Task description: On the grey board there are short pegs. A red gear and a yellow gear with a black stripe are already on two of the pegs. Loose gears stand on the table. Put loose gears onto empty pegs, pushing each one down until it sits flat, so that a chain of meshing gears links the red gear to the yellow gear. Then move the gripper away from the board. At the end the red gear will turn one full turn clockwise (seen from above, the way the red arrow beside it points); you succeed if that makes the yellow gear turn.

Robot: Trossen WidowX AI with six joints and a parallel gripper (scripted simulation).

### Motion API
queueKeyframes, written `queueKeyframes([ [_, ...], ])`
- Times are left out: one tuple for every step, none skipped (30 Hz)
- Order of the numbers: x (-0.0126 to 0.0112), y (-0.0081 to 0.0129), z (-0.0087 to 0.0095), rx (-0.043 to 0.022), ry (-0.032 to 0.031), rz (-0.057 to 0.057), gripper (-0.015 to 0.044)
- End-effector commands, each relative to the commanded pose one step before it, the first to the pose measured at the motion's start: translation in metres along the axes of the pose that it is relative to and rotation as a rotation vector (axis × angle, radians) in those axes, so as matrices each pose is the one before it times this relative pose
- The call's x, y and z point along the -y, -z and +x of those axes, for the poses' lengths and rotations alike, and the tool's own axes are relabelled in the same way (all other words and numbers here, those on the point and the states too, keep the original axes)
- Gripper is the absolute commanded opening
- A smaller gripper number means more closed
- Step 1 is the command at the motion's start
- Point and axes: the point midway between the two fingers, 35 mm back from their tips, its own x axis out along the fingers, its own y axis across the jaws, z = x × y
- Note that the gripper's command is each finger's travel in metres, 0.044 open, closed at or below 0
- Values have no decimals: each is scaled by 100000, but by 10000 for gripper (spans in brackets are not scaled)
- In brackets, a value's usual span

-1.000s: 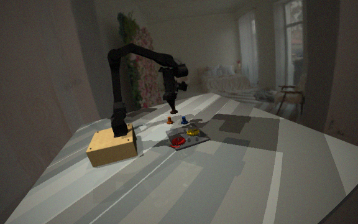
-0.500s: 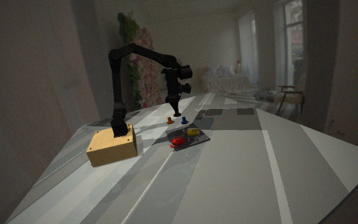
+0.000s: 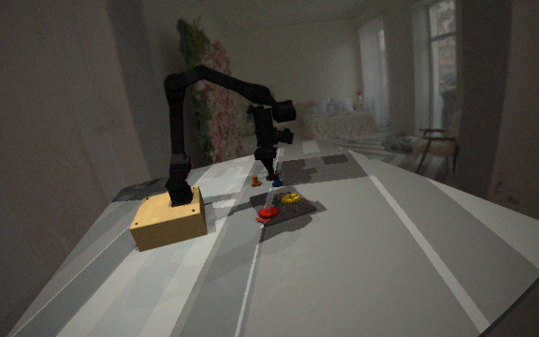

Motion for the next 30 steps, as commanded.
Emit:
queueKeyframes([
  [917,-478,286,261,402,-1355,0],
  [212,-101,56,55,10,-223,0],
  [213,-99,56,55,11,-223,0],
  [215,-97,56,55,12,-223,0],
  [216,-95,56,55,13,-223,0],
  [217,-93,56,55,14,-223,0],
  [218,-91,56,55,15,-223,0],
  [220,-89,56,55,16,-223,0],
  [221,-87,56,55,17,-223,0],
  [222,-84,56,55,18,-223,0],
  [223,-82,56,55,19,-223,0],
  [224,-80,56,54,20,-223,0],
  [225,-78,56,54,21,-223,0],
  [226,-75,57,54,22,-223,0],
  [227,-73,57,54,23,-223,0],
  [228,-71,57,54,24,-223,0],
  [229,-69,57,54,25,-223,0],
  [230,-66,57,54,26,-223,0],
  [231,-64,57,54,27,-223,0],
  [232,-62,57,53,28,-223,0],
  [233,-59,57,53,28,-223,0],
  [234,-57,57,53,29,-223,0],
  [235,-55,57,53,30,-223,0],
  [236,-52,57,53,31,-223,0],
  [237,-50,57,52,32,-223,0],
  [238,-48,57,52,33,-223,0],
  [238,-45,57,52,34,-224,0],
  [239,-43,57,51,35,-224,0],
  [240,-40,57,51,36,-223,0],
  [240,-38,57,51,37,-224,0],
])
